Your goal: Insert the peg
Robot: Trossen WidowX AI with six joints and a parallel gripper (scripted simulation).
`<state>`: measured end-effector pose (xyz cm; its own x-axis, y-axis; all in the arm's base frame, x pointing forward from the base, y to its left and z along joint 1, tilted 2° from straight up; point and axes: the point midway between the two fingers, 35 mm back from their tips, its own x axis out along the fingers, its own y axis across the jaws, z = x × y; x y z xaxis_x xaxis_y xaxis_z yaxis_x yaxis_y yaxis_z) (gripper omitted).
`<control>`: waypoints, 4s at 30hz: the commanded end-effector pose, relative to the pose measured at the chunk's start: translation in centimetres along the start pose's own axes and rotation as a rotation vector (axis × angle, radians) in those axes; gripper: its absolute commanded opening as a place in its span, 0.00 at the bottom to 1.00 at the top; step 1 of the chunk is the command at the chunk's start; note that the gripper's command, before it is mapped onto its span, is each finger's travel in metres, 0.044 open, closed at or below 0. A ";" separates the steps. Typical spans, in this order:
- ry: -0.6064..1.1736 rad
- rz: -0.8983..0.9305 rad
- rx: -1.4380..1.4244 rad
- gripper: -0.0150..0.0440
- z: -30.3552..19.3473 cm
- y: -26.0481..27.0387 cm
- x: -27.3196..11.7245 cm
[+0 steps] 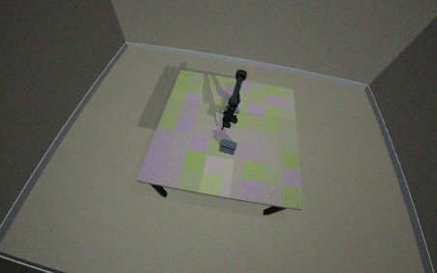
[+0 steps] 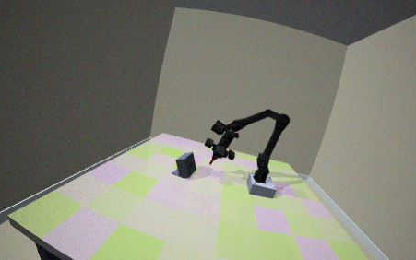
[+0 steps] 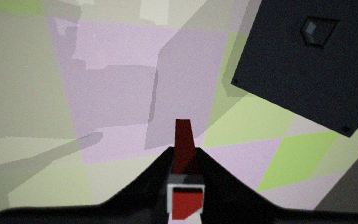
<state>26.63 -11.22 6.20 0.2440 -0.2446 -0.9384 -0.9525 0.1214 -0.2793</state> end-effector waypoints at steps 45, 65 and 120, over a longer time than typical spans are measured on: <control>0.021 -0.169 0.407 0.25 2.1 -0.2 -0.2; 0.000 -0.239 0.578 0.25 3.1 -0.2 -0.3; -0.145 -0.414 1.054 0.25 5.4 0.1 -0.8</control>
<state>27.36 -5.85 5.66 0.5745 -0.3445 -0.7424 -0.2175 0.8102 -0.5443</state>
